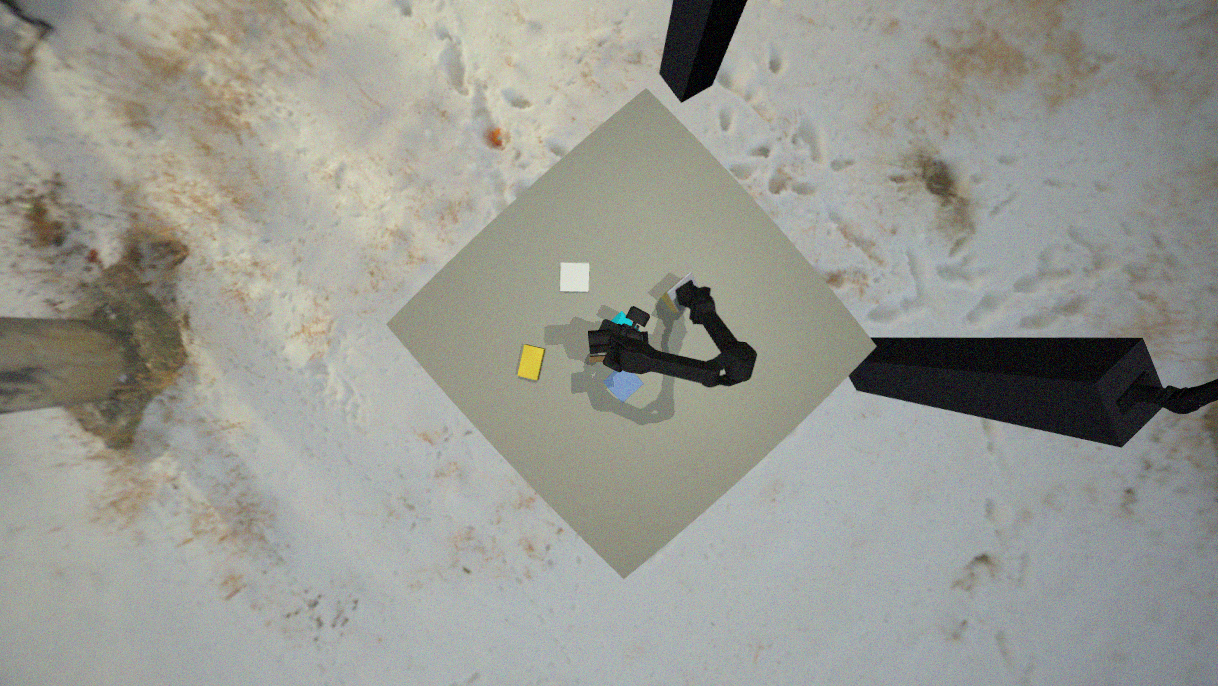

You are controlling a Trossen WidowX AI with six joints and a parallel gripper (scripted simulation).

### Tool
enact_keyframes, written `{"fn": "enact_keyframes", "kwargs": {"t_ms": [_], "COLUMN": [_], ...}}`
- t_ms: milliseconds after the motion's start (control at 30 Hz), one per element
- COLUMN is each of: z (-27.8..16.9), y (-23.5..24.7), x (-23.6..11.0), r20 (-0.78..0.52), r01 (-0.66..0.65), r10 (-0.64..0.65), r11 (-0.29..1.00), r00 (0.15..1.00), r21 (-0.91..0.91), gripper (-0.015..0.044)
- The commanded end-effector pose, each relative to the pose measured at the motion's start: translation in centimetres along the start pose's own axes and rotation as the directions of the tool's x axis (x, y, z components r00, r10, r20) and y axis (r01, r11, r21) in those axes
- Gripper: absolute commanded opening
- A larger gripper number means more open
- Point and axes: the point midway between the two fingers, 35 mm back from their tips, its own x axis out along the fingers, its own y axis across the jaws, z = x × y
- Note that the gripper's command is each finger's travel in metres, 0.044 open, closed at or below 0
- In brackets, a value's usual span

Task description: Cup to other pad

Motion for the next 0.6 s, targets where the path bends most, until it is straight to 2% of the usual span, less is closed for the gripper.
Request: {"fn": "enact_keyframes", "kwargs": {"t_ms": [0, 567], "z": [0.4, 2.2], "y": [-1.0, -4.6], "x": [0.2, 0.2], "r20": [-0.004, -0.004], "r01": [0.006, 0.007], "r10": [-0.006, -0.007], "r11": [1.000, 1.000], "r00": [1.000, 1.000], "r21": [0.003, 0.004], "gripper": [0.0000, 0.0000]}}
